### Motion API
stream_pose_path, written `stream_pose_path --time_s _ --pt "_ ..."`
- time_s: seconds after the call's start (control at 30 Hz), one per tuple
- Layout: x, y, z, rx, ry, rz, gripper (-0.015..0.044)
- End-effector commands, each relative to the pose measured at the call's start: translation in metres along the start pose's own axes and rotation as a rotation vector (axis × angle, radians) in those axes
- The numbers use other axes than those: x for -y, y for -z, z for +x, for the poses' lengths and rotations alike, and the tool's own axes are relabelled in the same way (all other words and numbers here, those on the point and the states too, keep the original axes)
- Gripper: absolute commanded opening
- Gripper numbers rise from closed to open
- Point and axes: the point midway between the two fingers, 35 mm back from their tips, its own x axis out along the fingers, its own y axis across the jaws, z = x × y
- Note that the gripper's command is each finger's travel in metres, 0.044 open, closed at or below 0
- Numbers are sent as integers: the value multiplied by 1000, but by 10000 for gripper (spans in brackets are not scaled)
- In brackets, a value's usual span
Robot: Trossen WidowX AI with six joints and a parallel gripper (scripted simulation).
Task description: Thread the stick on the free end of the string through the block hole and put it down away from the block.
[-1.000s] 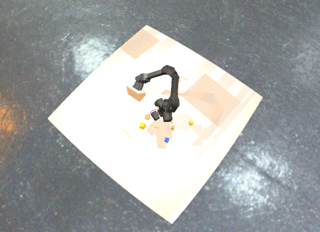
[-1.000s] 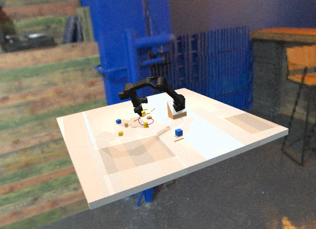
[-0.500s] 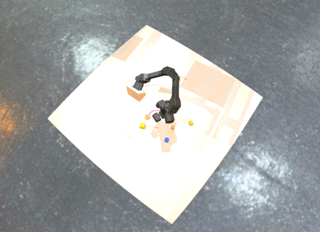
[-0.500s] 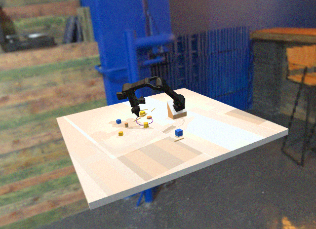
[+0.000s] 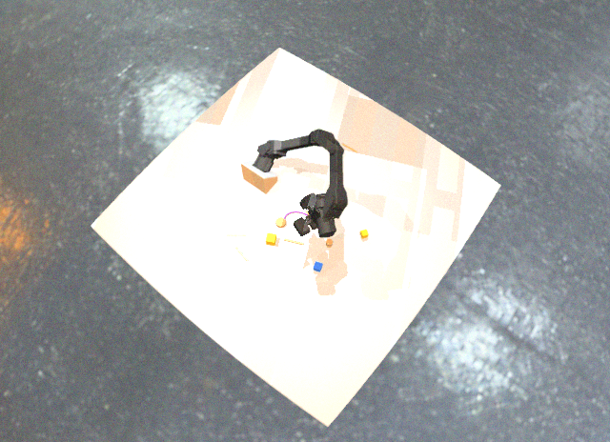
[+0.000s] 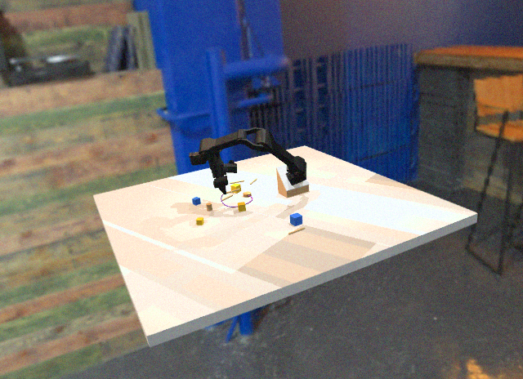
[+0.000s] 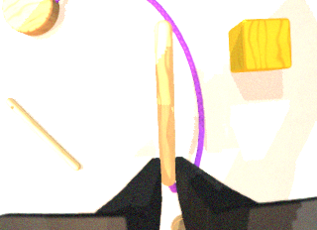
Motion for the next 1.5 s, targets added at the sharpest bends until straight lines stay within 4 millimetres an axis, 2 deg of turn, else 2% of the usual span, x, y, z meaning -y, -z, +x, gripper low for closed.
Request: stream_pose_path --time_s 0.0,1.47 --pt "1 8 0 -12 3 0 0" --pt "12 61 -9 -110 10 7 0"
